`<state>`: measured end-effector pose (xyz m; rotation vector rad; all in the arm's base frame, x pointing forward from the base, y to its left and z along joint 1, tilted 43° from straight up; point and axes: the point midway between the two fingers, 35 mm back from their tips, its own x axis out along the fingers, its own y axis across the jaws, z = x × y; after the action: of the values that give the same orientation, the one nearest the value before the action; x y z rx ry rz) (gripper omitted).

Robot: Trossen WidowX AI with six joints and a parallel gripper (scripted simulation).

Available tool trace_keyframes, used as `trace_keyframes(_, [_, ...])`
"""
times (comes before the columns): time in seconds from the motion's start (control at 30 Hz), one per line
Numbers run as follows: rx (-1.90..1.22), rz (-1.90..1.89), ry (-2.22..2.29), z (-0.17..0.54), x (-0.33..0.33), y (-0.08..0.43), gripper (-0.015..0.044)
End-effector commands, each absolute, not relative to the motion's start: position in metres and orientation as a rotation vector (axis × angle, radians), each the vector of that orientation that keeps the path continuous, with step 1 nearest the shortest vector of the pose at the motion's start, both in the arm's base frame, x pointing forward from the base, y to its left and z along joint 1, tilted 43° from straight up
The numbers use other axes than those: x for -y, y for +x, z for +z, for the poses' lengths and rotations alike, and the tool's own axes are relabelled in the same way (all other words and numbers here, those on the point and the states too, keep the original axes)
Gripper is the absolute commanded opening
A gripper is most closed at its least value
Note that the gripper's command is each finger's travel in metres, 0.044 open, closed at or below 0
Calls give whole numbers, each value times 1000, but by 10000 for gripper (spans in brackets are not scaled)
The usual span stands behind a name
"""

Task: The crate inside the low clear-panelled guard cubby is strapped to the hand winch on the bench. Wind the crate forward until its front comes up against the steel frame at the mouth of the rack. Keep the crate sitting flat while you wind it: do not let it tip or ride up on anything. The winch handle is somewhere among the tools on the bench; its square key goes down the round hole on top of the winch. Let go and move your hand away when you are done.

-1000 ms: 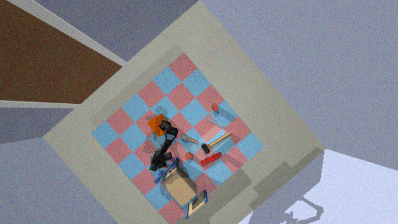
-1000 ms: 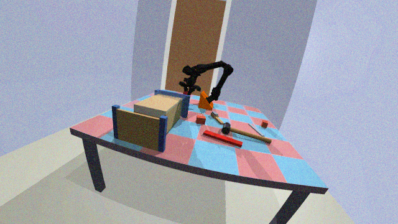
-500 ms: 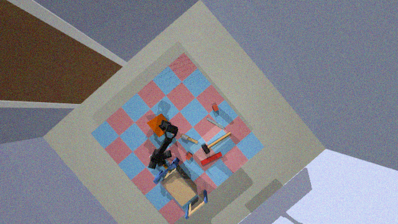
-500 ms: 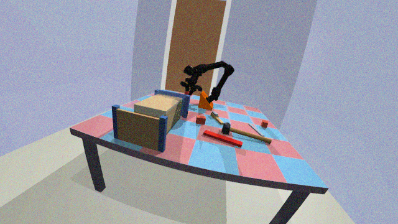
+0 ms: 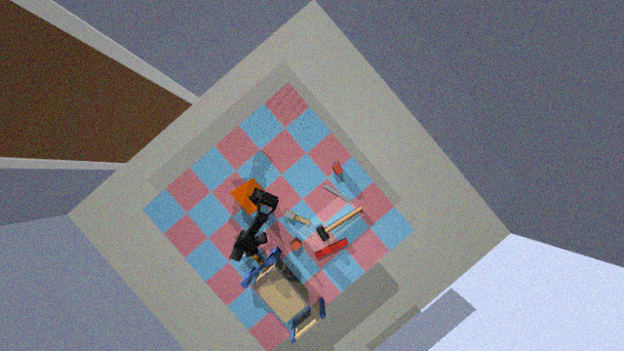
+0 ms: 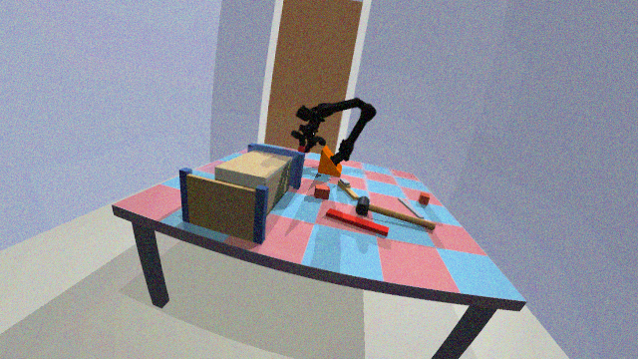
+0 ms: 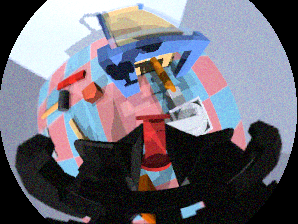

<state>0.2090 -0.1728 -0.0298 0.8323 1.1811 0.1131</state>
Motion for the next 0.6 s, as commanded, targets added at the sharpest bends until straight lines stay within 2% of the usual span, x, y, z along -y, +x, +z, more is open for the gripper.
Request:
trace_keyframes(0.0, [-1203,103,842,-31,170,196,0])
trace_keyframes(0.57, [-1205,102,842,-32,171,174,0])
